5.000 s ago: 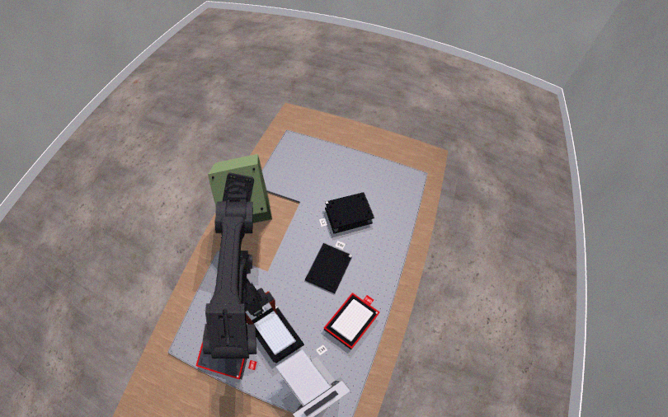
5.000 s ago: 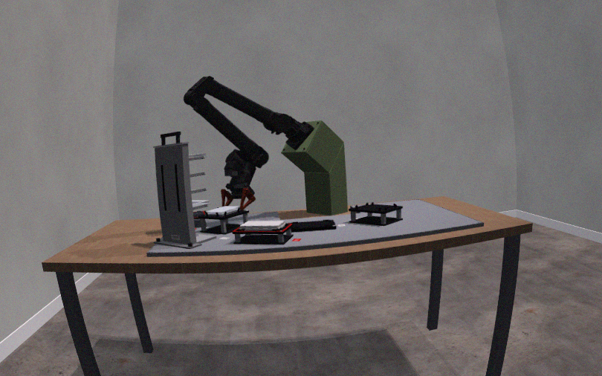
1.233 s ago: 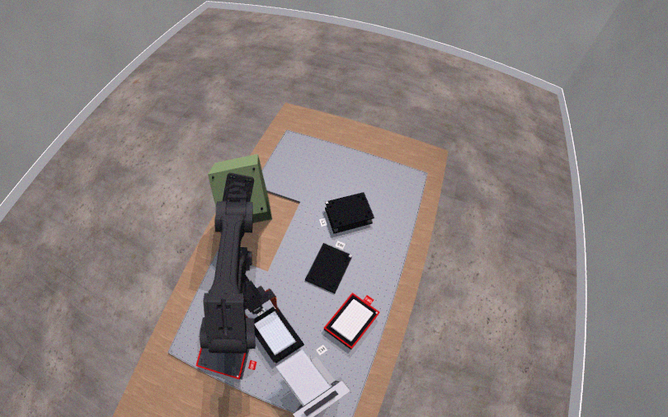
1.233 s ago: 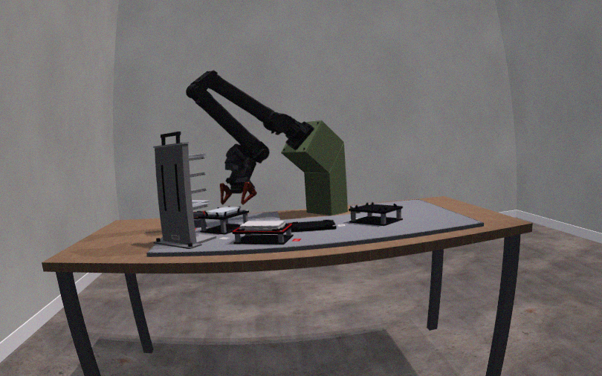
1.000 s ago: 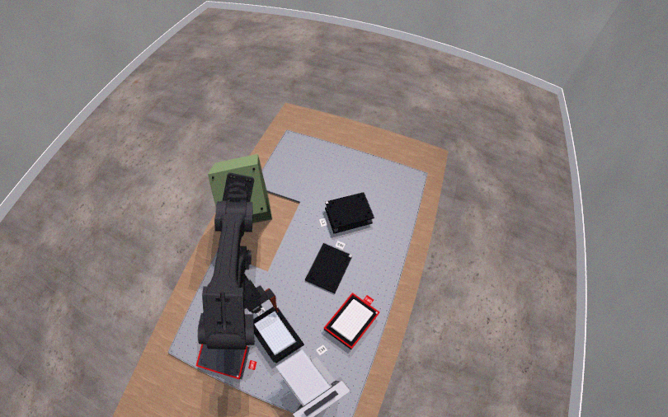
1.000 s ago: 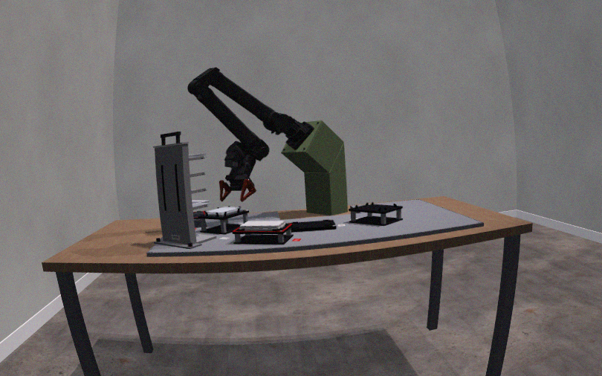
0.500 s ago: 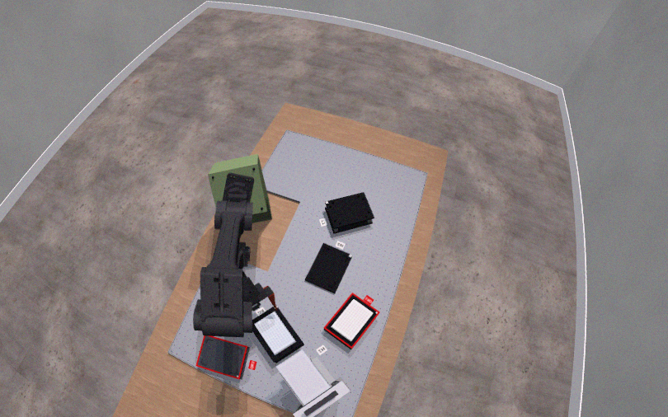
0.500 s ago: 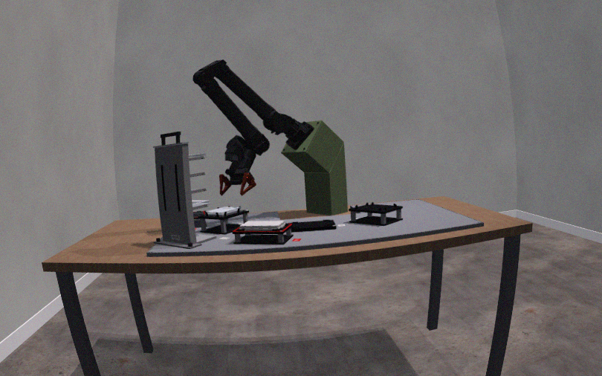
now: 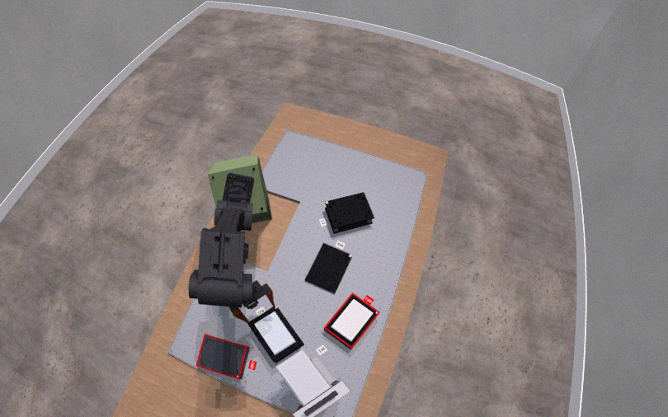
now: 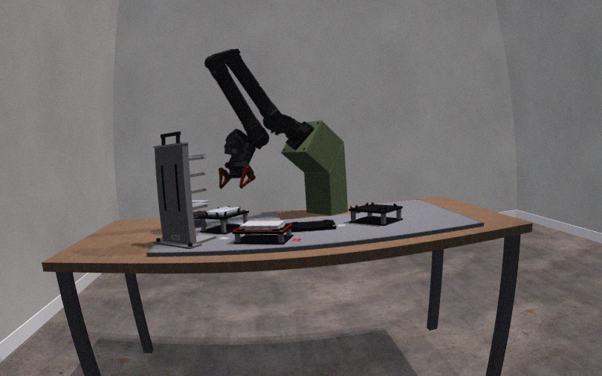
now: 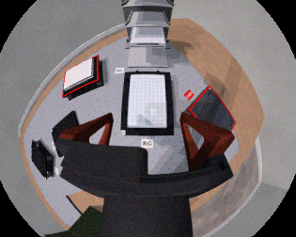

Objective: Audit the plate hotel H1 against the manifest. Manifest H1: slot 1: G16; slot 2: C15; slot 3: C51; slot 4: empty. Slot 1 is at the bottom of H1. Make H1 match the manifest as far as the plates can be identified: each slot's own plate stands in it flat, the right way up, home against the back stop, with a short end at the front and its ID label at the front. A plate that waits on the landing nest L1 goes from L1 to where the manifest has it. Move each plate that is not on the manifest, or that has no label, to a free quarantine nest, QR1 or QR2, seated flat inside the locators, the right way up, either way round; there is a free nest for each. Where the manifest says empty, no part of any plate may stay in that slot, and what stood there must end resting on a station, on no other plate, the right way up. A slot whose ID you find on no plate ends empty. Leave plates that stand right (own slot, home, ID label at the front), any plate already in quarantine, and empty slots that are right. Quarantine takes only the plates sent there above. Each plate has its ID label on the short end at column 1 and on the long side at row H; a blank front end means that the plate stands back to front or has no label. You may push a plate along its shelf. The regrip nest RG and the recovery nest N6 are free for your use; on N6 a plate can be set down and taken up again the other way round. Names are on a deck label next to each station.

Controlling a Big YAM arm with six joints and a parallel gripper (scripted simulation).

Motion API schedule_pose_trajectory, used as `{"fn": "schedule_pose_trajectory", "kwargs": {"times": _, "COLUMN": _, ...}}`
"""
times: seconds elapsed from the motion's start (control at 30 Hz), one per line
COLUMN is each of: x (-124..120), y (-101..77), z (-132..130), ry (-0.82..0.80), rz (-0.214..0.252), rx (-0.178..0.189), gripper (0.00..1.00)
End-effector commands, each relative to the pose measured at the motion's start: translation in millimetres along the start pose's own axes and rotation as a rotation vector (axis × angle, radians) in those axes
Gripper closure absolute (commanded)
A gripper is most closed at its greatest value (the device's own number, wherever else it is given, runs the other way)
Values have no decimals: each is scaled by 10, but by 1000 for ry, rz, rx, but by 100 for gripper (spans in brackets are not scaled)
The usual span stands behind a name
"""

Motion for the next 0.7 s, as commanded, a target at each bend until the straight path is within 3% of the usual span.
{"fn": "schedule_pose_trajectory", "kwargs": {"times": 0.0, "x": -6, "y": -141, "z": 23, "ry": 22, "rz": 13, "rx": -15, "gripper": 0}}
{"fn": "schedule_pose_trajectory", "kwargs": {"times": 0.67, "x": 366, "y": -409, "z": 3, "ry": 11, "rz": -2, "rx": -17, "gripper": 0}}
Point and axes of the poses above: the point where the finger pads meet when closed, its own y axis out along the fingers, its own z axis across the jaws, x = y × z, the point moved 3 cm from there along -y, back along the fingers, and after that the axes turned 4 degrees about y, right-handed, at the moved point
